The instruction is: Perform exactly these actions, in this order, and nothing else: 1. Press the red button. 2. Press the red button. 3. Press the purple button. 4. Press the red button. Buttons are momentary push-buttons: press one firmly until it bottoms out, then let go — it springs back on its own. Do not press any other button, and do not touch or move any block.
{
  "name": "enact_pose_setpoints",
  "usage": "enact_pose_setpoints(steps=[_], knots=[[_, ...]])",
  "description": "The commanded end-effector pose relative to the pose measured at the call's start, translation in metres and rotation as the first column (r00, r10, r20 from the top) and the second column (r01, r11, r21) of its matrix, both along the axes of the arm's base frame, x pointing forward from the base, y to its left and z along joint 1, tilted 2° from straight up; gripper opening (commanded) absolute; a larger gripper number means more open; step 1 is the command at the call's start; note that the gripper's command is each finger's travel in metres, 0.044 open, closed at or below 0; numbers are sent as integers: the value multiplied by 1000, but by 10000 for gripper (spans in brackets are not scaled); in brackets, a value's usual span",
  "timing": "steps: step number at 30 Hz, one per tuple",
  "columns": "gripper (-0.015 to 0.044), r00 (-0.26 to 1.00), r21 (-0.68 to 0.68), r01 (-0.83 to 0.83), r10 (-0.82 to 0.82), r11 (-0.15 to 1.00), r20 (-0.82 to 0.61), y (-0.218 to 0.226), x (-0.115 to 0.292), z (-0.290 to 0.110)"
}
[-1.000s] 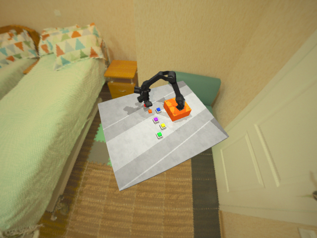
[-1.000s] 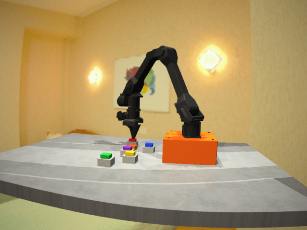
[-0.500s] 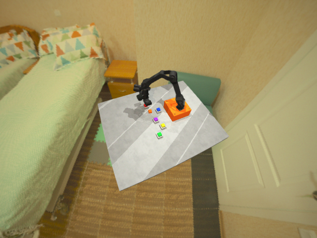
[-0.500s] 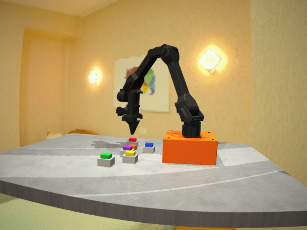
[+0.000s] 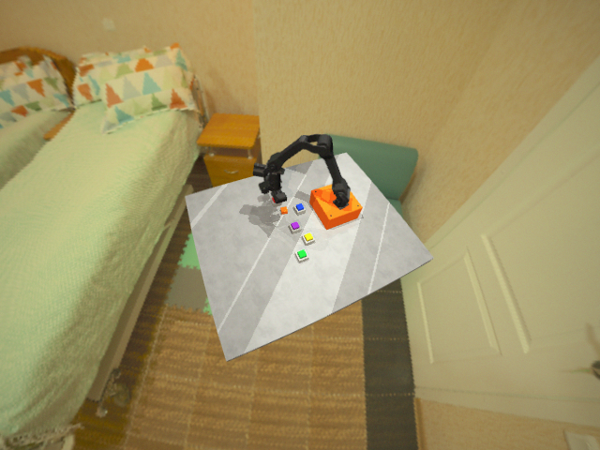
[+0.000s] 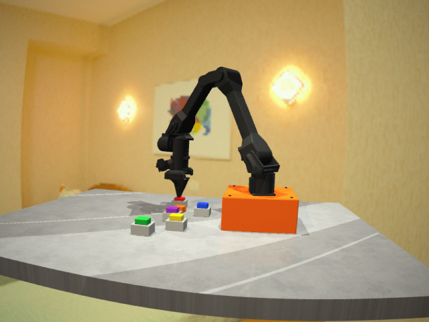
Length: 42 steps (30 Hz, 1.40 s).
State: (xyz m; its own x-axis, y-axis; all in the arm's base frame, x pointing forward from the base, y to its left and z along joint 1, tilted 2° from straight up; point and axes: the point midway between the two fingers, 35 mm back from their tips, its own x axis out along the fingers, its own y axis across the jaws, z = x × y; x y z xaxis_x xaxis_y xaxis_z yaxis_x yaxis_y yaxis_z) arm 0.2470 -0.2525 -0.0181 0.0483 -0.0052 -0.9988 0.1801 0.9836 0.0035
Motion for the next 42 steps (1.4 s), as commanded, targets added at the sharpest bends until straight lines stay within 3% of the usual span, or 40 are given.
enact_pose_setpoints(steps=[1,18,22,27,31,35,37,42], knots=[[20,1000,11,-1,1,1000,-10,3,-3,-5],[20,1000,11,-1,1,1000,-10,3,-3,-5],[20,1000,10,-1,1,1000,-9,3,-3,27],[20,1000,11,-1,1,1000,-10,3,-4,33],[20,1000,10,-1,1,1000,-10,2,-6,88],[20,1000,10,-1,1,1000,-10,2,-6,91],[20,1000,11,-1,1,1000,-10,13,-2,92],[20,1000,17,-1,1,1000,-8,92,18,96]])
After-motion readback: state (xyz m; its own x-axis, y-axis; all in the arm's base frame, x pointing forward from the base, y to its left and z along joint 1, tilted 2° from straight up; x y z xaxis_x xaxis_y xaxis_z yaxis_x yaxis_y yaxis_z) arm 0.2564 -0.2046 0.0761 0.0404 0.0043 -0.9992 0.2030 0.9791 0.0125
